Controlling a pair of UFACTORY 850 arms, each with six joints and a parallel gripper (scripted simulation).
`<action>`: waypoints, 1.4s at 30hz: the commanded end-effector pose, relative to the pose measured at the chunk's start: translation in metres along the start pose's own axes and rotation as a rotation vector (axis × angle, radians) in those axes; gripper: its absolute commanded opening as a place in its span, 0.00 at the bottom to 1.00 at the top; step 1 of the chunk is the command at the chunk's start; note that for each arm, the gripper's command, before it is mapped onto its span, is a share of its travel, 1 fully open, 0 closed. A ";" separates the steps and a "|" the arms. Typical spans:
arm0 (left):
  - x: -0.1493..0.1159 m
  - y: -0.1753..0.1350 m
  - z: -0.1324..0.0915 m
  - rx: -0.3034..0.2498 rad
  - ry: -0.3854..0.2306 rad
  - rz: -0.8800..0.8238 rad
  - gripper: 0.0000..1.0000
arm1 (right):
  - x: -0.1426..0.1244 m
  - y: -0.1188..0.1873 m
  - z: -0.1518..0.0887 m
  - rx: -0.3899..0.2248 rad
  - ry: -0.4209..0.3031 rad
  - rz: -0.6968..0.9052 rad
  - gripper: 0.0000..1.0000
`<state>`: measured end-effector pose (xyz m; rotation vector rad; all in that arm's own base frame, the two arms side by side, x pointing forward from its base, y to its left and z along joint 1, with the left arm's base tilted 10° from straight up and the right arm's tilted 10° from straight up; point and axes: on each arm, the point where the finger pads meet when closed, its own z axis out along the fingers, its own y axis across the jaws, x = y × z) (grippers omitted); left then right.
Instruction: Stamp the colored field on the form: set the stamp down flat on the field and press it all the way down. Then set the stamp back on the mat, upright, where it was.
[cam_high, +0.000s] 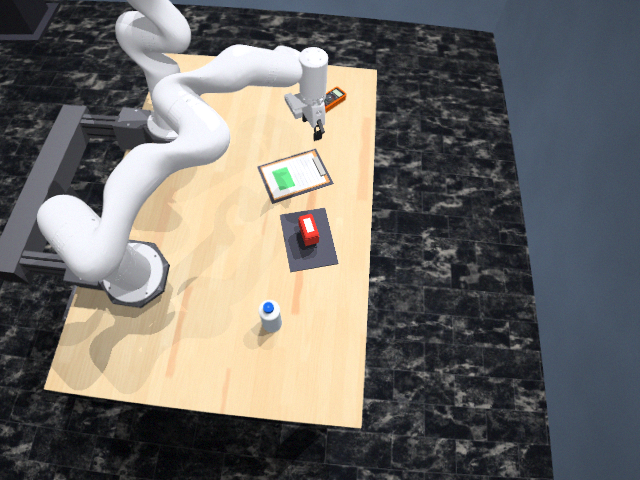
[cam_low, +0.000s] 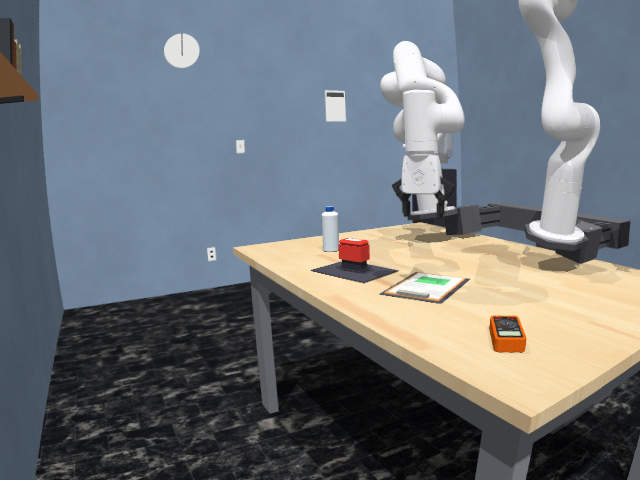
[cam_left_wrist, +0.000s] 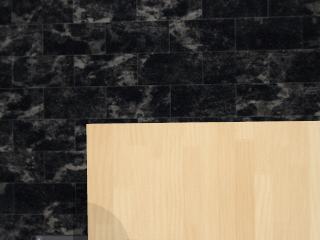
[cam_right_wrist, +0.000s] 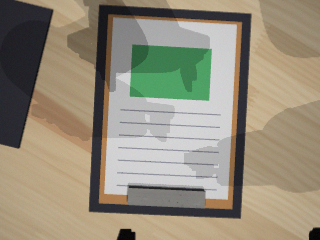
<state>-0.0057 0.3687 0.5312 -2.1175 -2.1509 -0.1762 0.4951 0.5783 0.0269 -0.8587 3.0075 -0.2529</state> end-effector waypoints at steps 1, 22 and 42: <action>0.000 0.000 -0.001 0.000 0.002 0.000 1.00 | -0.002 0.011 -0.001 0.010 0.007 0.050 1.00; 0.000 0.000 -0.001 0.000 0.002 0.000 1.00 | -0.003 0.011 0.005 0.010 0.007 0.051 1.00; 0.000 0.000 -0.001 0.000 0.002 0.000 1.00 | -0.003 0.011 0.005 0.010 0.007 0.051 1.00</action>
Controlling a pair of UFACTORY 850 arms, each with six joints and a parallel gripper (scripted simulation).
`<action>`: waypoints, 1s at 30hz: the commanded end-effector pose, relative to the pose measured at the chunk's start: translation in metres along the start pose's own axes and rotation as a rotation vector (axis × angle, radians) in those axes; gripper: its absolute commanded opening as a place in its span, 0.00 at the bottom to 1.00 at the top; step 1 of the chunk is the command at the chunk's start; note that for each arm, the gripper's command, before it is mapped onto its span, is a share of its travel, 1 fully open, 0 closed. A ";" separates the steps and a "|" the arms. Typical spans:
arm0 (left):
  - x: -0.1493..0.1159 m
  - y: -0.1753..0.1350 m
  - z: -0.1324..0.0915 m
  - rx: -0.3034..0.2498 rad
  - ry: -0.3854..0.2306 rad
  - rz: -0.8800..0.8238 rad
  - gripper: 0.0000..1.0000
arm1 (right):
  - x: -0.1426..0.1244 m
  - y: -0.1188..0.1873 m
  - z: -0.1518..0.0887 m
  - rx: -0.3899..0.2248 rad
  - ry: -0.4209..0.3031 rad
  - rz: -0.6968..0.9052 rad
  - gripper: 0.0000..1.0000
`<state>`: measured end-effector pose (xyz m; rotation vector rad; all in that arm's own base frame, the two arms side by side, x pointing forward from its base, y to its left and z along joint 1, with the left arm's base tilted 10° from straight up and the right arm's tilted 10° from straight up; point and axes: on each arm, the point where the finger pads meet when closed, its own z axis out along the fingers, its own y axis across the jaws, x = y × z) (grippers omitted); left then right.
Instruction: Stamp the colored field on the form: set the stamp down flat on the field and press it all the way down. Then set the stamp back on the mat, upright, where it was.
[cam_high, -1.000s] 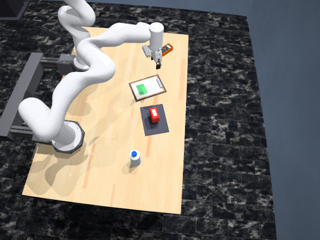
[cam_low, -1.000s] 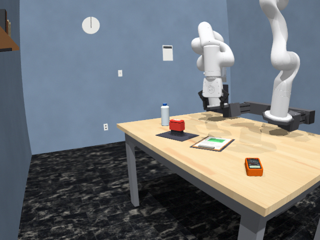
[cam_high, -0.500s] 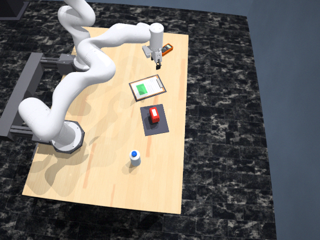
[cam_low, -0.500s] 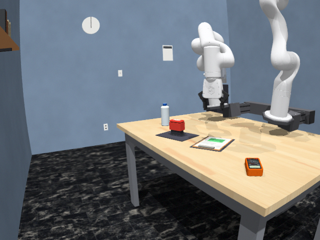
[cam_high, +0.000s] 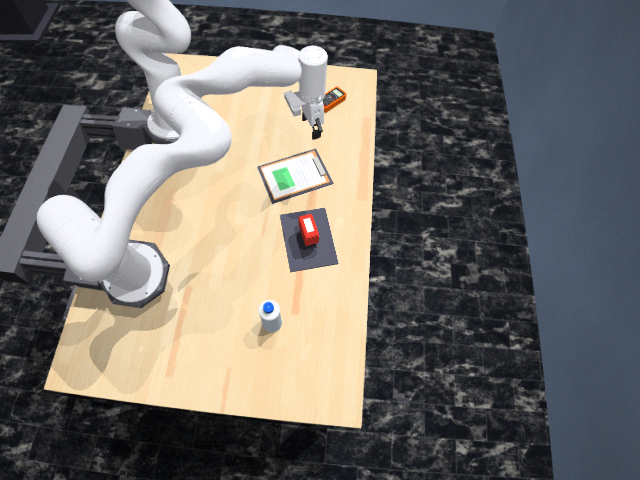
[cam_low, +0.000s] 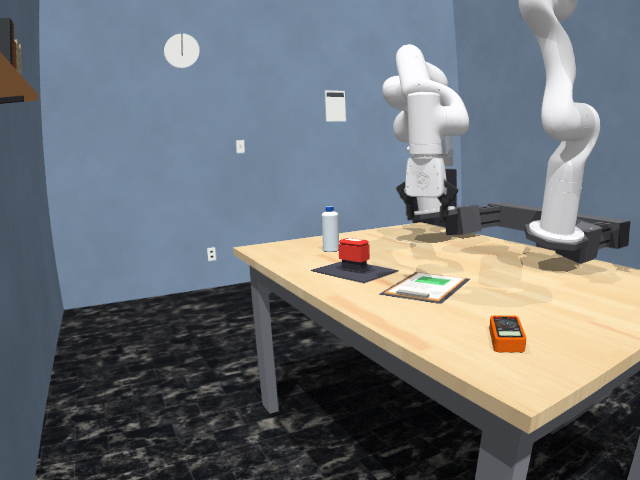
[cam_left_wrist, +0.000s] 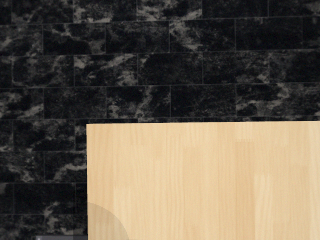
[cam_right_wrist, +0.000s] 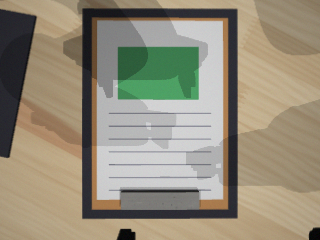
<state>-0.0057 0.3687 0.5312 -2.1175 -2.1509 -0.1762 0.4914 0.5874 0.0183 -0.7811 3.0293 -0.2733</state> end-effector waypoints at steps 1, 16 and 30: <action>0.000 0.000 -0.001 0.000 0.002 0.000 1.00 | -0.001 0.000 -0.002 -0.001 -0.003 0.000 1.00; 0.000 0.000 -0.001 0.000 0.002 0.000 1.00 | -0.001 0.000 -0.002 -0.001 -0.003 0.000 1.00; 0.000 0.000 -0.001 0.000 0.002 0.000 1.00 | -0.001 0.000 -0.002 -0.001 -0.003 -0.022 1.00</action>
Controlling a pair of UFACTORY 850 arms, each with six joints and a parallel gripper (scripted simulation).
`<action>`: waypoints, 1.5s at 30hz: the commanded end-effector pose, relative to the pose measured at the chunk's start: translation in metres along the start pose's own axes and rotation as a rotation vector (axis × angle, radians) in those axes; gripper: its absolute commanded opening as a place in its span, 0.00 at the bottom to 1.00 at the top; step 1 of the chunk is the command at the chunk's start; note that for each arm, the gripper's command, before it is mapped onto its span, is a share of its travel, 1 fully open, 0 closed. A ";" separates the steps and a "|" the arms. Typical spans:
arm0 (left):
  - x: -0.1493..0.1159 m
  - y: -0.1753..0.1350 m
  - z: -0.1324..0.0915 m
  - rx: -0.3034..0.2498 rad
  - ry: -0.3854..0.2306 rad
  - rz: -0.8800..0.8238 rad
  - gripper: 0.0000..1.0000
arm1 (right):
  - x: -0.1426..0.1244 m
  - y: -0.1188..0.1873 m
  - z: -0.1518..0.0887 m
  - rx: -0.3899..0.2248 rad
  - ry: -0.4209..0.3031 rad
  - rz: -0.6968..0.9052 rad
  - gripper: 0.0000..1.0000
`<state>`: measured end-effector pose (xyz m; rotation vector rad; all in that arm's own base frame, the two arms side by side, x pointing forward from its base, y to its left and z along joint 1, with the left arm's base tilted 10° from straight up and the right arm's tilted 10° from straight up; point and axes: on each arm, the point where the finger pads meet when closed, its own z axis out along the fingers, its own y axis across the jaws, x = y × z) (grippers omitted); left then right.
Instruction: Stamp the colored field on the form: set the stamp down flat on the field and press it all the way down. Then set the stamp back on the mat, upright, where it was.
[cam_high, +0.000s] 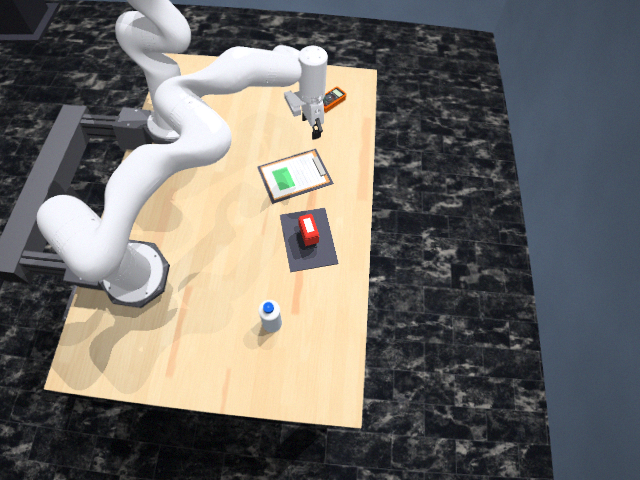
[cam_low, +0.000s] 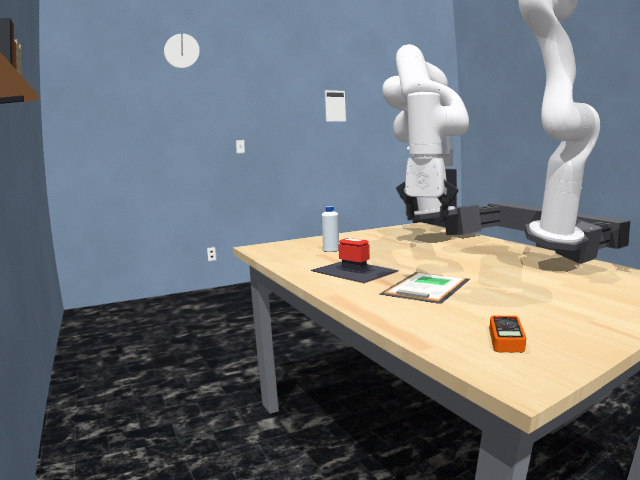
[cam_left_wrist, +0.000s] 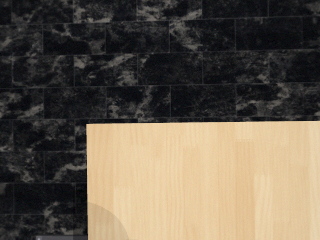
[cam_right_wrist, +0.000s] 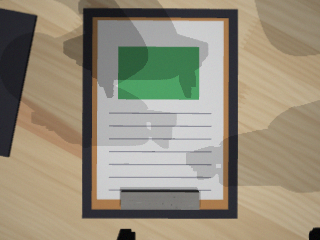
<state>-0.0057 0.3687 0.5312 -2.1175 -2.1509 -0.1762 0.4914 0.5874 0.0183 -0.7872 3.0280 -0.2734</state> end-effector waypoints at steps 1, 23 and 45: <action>0.000 0.000 -0.001 0.000 0.002 0.000 1.00 | -0.001 0.000 -0.002 -0.001 -0.003 -0.036 1.00; 0.000 0.000 -0.001 0.000 0.002 0.000 1.00 | -0.001 0.000 -0.005 0.000 -0.003 -0.774 1.00; 0.000 0.000 -0.001 0.000 0.002 0.000 1.00 | -0.001 0.000 -0.008 0.001 -0.003 -1.422 1.00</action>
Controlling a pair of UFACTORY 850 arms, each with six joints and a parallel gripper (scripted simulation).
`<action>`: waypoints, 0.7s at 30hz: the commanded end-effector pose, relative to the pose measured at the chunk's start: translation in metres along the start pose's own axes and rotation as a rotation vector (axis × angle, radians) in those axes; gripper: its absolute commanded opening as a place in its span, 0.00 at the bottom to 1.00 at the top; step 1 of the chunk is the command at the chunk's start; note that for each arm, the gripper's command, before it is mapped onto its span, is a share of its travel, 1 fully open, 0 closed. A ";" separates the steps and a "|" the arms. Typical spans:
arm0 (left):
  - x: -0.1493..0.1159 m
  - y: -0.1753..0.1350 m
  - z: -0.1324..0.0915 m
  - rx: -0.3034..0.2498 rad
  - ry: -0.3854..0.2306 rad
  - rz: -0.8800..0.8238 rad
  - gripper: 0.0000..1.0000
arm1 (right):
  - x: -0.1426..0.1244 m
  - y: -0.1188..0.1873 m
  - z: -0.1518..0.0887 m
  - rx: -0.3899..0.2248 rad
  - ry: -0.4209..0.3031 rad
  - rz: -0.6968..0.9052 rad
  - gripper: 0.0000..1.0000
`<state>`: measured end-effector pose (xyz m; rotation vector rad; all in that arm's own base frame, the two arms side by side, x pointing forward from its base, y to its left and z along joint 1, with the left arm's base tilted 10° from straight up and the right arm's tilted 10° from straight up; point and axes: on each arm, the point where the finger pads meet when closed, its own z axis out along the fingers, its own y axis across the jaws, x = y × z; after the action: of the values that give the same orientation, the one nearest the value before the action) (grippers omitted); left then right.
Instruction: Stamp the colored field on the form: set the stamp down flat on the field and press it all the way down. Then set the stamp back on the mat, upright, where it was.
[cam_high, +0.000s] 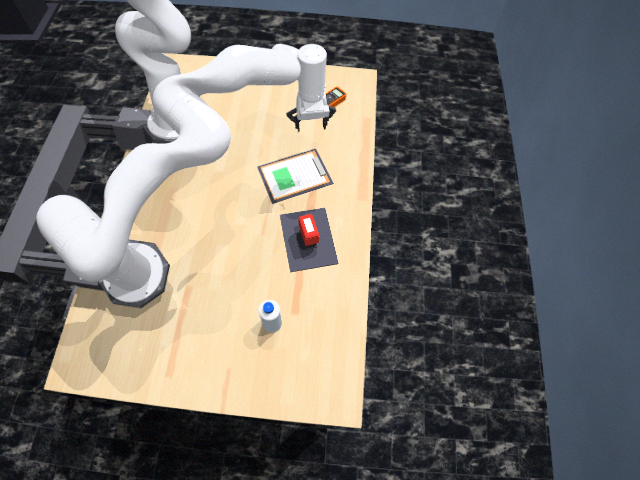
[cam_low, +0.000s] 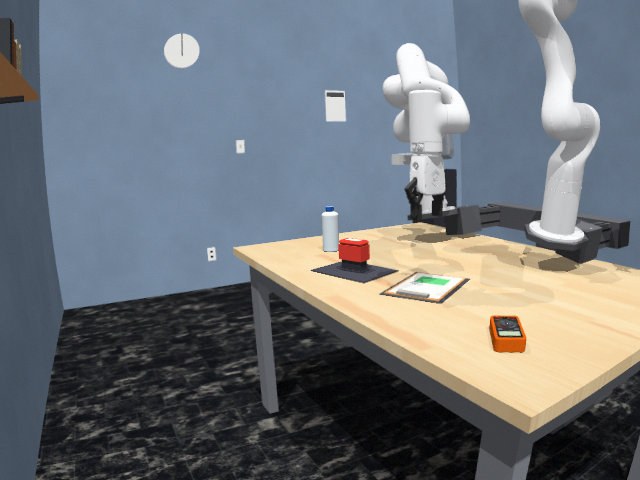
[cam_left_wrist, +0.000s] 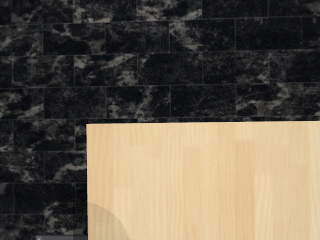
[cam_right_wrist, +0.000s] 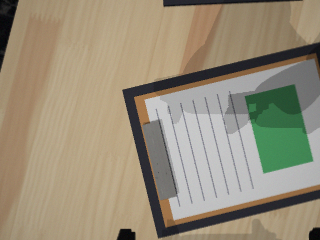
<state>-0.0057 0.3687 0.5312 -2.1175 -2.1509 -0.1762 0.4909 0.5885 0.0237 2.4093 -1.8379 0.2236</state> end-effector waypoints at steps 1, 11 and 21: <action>0.000 0.000 -0.001 0.000 0.002 0.000 1.00 | 0.000 -0.001 -0.002 -0.006 -0.007 -0.116 1.00; 0.000 0.000 -0.001 0.000 0.002 0.000 1.00 | 0.000 -0.001 -0.002 -0.006 -0.007 -0.148 0.91; 0.000 0.000 -0.001 0.000 0.002 0.000 1.00 | 0.017 0.002 0.000 -0.006 -0.007 -0.148 0.91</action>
<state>-0.0057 0.3687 0.5312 -2.1175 -2.1509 -0.1762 0.4915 0.5812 0.0243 2.5281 -1.6482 0.1959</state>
